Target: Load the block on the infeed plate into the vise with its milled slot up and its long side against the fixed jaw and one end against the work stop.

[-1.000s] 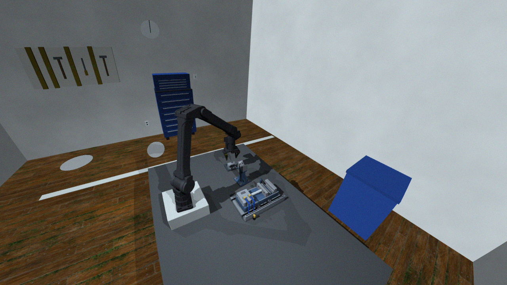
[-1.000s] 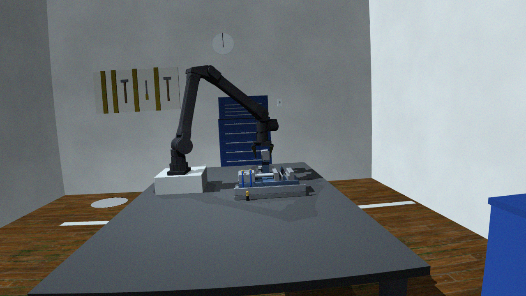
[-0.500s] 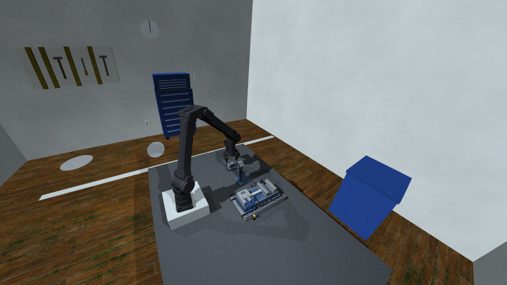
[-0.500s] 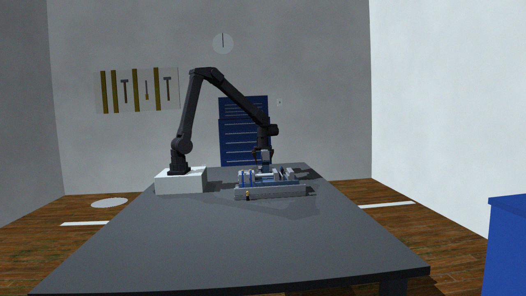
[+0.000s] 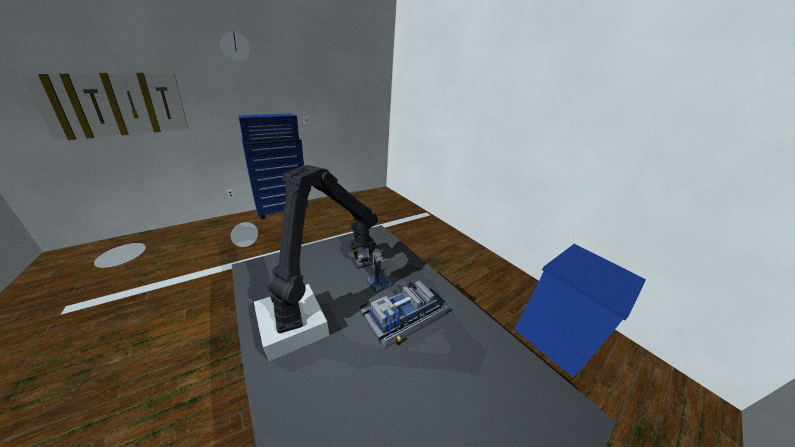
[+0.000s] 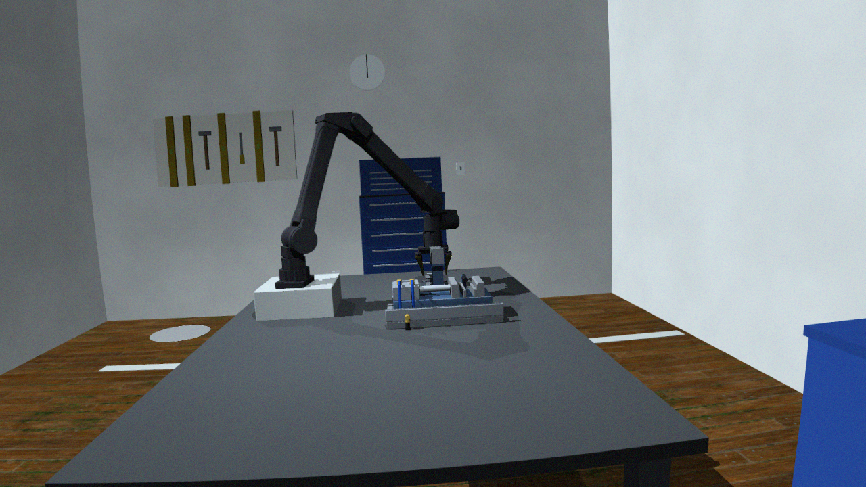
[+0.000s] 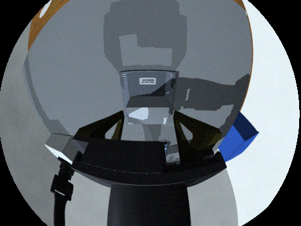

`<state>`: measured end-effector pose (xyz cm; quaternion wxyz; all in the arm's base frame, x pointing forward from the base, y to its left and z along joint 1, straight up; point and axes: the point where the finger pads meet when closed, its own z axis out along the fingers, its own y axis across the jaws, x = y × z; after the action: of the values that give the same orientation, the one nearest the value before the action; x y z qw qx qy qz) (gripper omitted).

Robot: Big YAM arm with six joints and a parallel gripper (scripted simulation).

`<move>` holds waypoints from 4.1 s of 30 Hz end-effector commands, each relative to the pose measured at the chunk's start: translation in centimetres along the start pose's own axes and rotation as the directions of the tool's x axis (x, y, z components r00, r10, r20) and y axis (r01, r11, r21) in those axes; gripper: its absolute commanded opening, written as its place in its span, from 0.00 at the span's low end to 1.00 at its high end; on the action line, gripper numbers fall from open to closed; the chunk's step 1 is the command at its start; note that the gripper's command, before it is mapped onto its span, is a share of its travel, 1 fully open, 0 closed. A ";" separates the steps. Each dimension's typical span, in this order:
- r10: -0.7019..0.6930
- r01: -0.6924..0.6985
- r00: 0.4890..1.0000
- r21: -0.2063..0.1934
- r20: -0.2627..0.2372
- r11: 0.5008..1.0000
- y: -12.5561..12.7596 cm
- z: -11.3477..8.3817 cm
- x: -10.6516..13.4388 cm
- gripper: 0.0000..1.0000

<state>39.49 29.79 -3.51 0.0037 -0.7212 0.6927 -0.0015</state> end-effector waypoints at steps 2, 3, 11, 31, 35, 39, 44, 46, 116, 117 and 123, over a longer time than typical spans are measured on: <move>0.002 -0.002 1.000 -0.008 -0.005 1.000 0.2 1.6 -0.1 0.81; 0.002 -0.002 1.000 -0.008 -0.005 1.000 0.2 1.6 -0.1 0.81; 0.002 -0.002 1.000 -0.003 -0.001 1.000 0.0 2.0 -0.3 0.81; 0.002 -0.002 1.000 -0.005 -0.003 1.000 0.1 2.6 -0.3 0.81; 0.002 -0.002 1.000 -0.005 -0.003 1.000 0.1 2.7 -0.3 0.81; 0.002 -0.002 1.000 -0.005 -0.003 1.000 0.1 2.7 -0.3 0.81; 0.002 -0.002 1.000 -0.005 -0.003 1.000 0.1 2.7 -0.3 0.81; 0.002 -0.002 1.000 -0.005 -0.003 1.000 0.1 2.7 -0.3 0.81; -0.001 0.001 1.000 -0.009 -0.008 1.000 -0.1 2.2 -0.3 0.00; -0.001 0.001 1.000 -0.011 -0.010 1.000 -0.1 2.1 -0.3 0.00; -0.001 0.001 1.000 0.026 0.017 1.000 -1.1 -0.3 -1.0 0.00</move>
<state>39.38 29.73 -5.15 0.0009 -0.7209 0.6931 -0.0007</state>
